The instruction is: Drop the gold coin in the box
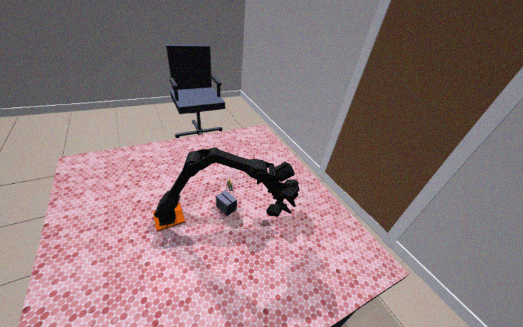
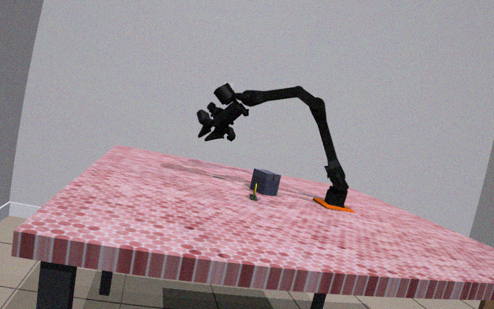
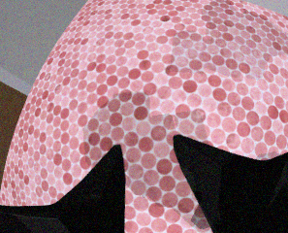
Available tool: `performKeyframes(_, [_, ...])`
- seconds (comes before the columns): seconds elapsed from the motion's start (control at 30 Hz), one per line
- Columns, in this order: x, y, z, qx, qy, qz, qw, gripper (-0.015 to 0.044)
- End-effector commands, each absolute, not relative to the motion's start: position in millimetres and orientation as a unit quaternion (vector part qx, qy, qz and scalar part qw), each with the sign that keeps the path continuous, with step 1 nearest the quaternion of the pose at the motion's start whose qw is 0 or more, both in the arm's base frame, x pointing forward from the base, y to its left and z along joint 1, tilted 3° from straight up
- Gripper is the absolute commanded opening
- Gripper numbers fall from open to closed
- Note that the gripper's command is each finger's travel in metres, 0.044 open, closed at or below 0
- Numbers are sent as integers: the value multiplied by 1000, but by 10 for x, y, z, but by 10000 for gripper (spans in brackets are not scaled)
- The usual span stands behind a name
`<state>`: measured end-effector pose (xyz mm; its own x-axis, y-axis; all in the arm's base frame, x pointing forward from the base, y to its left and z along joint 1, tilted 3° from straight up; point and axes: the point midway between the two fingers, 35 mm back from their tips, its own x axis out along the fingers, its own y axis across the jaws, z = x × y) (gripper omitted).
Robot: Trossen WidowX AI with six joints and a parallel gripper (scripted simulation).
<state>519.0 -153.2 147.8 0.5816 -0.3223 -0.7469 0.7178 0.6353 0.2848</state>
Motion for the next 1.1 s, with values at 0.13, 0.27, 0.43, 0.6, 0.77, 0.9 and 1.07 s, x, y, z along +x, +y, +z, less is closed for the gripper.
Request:
performKeyframes(0.13, [4826, -225, 1347, 426, 418, -315, 738, 161])
performKeyframes(0.27, [4539, 302, 1336, 468, 451, -336, 681, 161])
performKeyframes(0.43, [4089, 870, 1352, 502, 486, -380, 606, 161])
performKeyframes(0.6, [3560, 1325, 1400, 517, 506, -441, 532, 161])
performKeyframes(0.77, [3171, 1578, 1459, 516, 509, -494, 481, 161])
performKeyframes(0.9, [3170, 1579, 1459, 516, 509, -494, 480, 161])
performKeyframes(1.07, [3226, 1564, 1439, 516, 509, -494, 481, 161])
